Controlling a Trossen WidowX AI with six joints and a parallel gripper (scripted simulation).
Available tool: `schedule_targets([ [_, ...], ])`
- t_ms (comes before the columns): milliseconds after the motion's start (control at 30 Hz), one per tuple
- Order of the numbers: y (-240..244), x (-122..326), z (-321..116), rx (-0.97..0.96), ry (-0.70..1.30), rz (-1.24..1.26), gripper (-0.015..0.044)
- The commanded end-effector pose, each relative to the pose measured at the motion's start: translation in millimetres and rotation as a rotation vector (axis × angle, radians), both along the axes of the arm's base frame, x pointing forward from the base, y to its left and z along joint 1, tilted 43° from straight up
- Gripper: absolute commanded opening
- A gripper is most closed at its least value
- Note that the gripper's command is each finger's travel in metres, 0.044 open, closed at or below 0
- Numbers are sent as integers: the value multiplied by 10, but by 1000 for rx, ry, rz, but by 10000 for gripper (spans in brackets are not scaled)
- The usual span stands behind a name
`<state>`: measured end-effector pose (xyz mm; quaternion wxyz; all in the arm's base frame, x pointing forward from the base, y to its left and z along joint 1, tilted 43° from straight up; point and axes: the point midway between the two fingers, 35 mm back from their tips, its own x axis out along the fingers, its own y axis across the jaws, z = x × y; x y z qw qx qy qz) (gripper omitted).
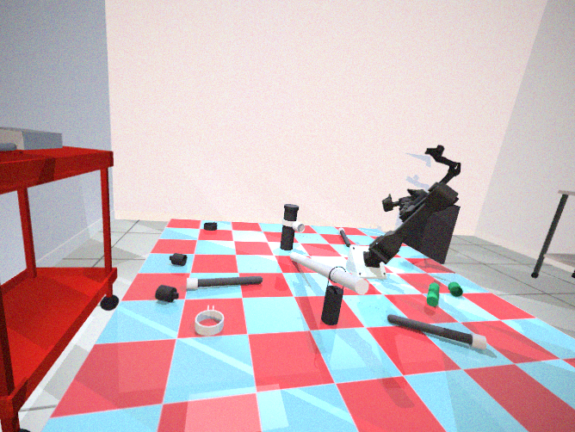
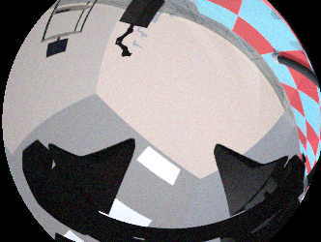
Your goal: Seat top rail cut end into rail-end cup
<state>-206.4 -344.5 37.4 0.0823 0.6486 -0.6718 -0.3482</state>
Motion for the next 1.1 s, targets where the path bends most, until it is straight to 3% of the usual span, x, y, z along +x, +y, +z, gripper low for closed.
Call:
schedule_targets([
  [0,-8,12,-1,2,4,6,426],
  [133,-195,301,-26,54,107,156,440],
  [533,-600,2136,-63,123,666,1058,440],
  [800,-358,3145,61,-23,931,1536,440],
  [1067,270,4058,283,-334,1162,2053,440],
])
